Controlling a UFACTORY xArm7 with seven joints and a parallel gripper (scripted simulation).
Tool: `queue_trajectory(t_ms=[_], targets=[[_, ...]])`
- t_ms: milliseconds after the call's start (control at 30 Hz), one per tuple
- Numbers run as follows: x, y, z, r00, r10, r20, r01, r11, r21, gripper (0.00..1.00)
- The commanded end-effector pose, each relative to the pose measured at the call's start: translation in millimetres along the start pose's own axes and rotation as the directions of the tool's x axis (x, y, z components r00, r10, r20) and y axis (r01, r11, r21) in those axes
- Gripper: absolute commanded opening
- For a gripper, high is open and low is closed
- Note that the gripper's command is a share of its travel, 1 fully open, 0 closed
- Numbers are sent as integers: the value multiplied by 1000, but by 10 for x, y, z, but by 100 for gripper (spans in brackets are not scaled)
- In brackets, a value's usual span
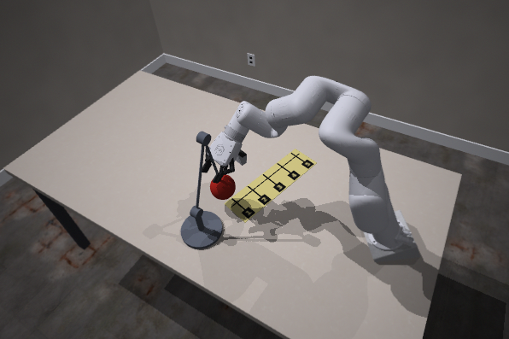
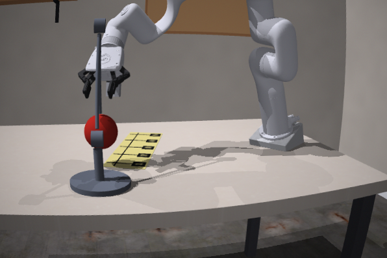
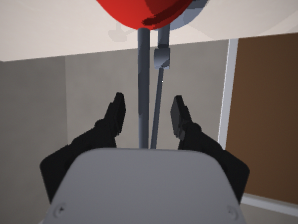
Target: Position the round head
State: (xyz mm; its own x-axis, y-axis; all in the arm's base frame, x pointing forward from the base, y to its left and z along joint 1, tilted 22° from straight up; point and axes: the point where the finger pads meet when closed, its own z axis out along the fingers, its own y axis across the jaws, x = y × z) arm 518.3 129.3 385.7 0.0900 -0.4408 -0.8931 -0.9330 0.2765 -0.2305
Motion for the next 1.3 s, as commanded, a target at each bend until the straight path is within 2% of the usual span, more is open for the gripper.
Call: queue_trajectory(t_ms=[0,200,1267], targets=[[-31,-5,-24,1000,-7,2,7,1000,4,100],[-8,-16,-75,1000,-5,0,5,1000,13,100],[-28,15,-31,1000,-8,3,8,1000,2,100]])
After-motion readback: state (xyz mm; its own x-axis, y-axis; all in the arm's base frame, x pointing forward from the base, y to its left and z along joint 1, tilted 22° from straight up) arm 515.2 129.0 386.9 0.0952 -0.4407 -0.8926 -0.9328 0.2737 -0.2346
